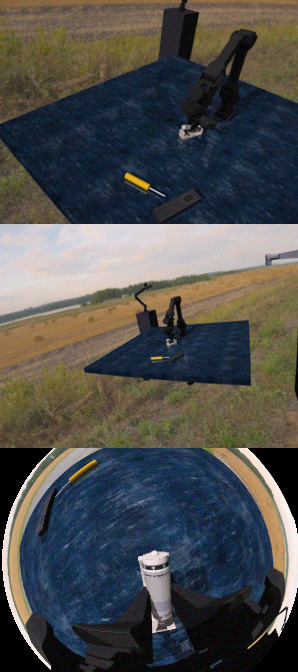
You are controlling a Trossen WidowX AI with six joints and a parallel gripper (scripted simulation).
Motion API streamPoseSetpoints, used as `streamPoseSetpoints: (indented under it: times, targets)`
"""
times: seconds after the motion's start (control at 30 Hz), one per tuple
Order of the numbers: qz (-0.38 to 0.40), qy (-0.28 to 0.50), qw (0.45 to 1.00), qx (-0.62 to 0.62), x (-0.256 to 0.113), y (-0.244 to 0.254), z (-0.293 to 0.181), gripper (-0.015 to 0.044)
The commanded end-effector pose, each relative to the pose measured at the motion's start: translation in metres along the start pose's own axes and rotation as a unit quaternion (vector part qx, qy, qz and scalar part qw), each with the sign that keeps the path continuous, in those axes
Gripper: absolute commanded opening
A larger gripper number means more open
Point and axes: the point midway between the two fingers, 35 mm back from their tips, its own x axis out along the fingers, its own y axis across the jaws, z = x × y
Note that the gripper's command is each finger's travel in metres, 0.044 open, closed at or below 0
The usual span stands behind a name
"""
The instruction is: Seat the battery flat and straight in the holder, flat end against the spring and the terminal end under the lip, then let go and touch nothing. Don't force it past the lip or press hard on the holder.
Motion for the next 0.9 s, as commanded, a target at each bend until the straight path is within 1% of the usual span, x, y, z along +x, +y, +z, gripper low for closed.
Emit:
streamPoseSetpoints:
  times: [0.0, 0.87]
  targets:
    - [-0.002, -0.012, 1.0, 0.001, 0.0012, -0.0003, -0.001, 0.0071]
    - [-0.002, -0.094, 0.996, 0.001, 0.0097, -0.0004, -0.0104, 0.0071]
